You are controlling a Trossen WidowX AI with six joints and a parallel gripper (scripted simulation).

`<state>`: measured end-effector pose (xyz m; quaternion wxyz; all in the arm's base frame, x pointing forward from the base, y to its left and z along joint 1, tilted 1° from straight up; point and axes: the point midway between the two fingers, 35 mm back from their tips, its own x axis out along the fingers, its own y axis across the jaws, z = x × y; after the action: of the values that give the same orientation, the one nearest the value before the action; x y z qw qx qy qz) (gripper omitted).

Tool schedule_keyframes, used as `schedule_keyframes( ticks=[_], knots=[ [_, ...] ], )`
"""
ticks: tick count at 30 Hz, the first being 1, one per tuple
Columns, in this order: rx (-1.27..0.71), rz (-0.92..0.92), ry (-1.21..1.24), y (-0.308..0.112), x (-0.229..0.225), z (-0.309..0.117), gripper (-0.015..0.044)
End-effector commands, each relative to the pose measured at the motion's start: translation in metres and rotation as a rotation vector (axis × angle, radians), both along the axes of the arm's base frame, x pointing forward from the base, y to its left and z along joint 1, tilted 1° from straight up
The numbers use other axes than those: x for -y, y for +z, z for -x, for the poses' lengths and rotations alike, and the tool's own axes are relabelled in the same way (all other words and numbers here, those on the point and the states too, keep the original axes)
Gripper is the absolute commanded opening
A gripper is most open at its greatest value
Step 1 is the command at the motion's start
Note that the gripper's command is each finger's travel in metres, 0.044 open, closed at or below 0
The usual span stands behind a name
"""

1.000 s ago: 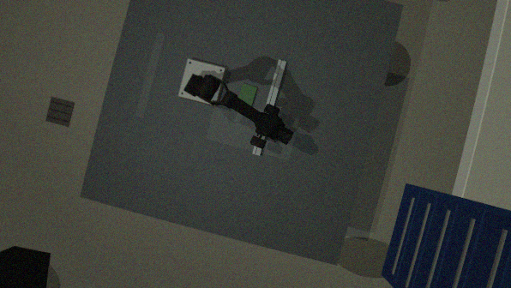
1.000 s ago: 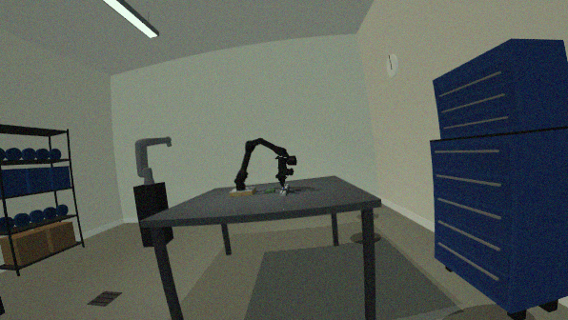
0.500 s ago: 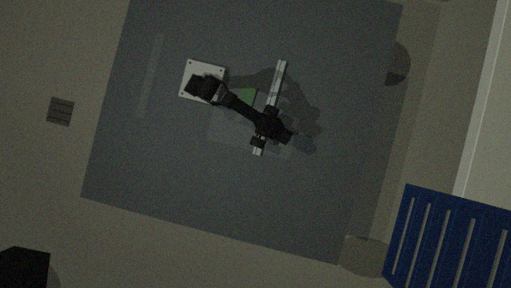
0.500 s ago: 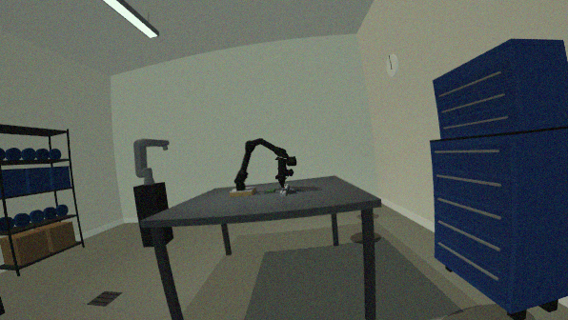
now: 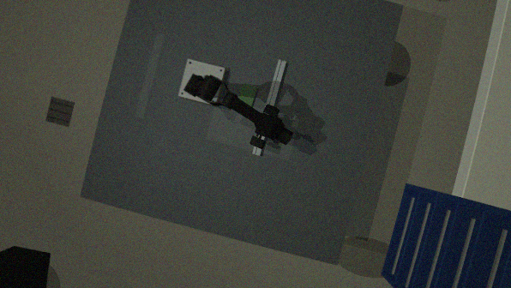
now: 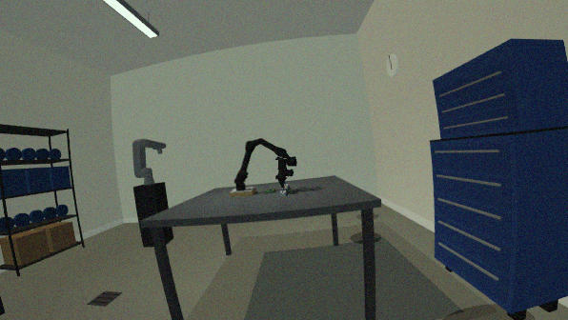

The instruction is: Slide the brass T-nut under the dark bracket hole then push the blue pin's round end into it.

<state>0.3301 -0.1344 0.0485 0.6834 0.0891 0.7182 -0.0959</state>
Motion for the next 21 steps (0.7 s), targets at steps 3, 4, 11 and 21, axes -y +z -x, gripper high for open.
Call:
schedule_keyframes(
  ticks=[3, 4, 11, 21],
  knots=[
    [-0.017, -0.002, -0.001, -0.0001, 0.0002, -0.0009, -0.0150],
    [-0.020, -0.002, -0.002, -0.0001, 0.0002, -0.0010, -0.0150],
    [-0.039, -0.005, -0.002, -0.0001, 0.0004, -0.0022, -0.0150],
    [-0.067, -0.010, -0.003, -0.0001, 0.0007, -0.0037, -0.0150]
  ],
)
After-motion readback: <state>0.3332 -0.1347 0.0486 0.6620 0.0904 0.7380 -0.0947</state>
